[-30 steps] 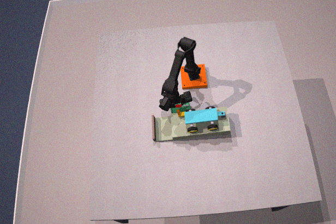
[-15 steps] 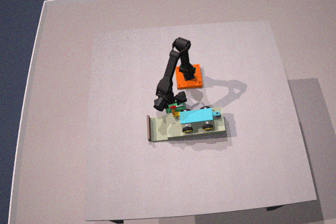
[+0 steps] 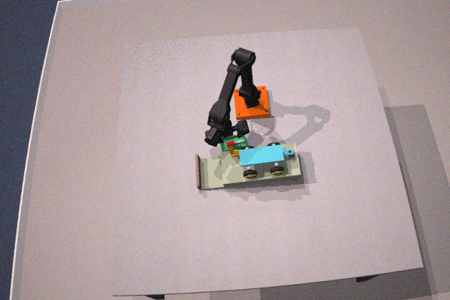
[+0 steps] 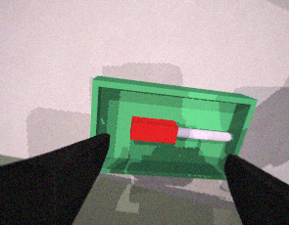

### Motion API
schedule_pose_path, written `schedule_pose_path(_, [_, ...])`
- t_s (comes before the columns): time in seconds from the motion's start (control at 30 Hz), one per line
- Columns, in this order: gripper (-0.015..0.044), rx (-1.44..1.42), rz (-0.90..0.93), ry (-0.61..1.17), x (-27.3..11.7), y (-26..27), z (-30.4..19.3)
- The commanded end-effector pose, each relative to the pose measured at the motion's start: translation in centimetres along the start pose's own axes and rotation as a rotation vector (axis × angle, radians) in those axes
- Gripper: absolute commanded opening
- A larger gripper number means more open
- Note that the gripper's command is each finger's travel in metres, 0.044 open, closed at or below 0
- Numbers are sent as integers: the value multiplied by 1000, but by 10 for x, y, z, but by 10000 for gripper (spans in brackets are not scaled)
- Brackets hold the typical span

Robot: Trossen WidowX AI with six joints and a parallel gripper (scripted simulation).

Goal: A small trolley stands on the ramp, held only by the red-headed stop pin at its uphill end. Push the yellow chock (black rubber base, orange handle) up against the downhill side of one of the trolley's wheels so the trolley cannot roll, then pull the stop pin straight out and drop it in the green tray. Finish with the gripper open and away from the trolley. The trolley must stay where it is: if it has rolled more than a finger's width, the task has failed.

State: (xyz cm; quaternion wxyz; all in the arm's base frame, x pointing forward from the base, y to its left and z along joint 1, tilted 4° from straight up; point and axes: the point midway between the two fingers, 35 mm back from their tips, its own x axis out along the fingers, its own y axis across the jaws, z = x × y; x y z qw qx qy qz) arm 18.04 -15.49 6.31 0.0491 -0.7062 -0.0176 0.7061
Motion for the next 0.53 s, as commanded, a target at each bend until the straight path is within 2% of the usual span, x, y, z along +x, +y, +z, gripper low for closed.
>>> schedule_pose_path(0.0, [419, -1, 3, 7, -13, -2, -1])
schedule_pose_path(0.03, [440, -1, 3, 7, -17, -3, -1])
schedule_pose_path(0.5, [440, -1, 3, 7, -57, -9, -1])
